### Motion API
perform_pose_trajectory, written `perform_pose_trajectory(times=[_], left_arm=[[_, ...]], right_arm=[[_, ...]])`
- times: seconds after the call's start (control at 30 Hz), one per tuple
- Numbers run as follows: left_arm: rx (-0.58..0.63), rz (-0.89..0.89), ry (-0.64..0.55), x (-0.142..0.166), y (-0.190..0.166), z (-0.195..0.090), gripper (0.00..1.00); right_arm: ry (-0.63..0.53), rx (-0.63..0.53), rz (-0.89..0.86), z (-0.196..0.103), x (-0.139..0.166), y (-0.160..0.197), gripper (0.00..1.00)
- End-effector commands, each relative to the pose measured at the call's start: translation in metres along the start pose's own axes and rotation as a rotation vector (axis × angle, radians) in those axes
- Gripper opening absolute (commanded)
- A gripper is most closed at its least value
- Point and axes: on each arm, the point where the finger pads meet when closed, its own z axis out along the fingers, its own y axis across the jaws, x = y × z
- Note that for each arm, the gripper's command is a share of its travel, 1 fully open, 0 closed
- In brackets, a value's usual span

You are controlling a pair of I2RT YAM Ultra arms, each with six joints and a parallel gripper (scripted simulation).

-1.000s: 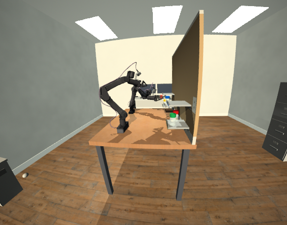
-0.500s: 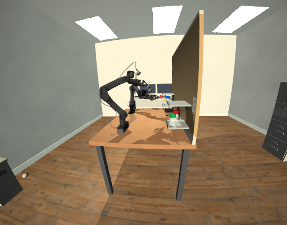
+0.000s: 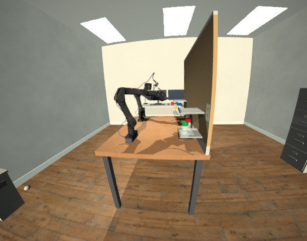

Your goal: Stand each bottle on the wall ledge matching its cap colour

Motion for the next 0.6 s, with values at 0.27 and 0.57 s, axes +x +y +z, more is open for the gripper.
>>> perform_pose_trajectory(times=[0.27, 0.57], left_arm=[[-0.046, 0.006, -0.013, -0.067, 0.104, -0.047, 0.87], [-0.123, 0.007, -0.044, -0.093, 0.15, -0.061, 0.87]], right_arm=[[-0.143, 0.185, 0.053, 0.047, 0.026, 0.003, 1.0], [-0.117, 0.173, 0.038, 0.05, 0.036, 0.007, 1.0]])
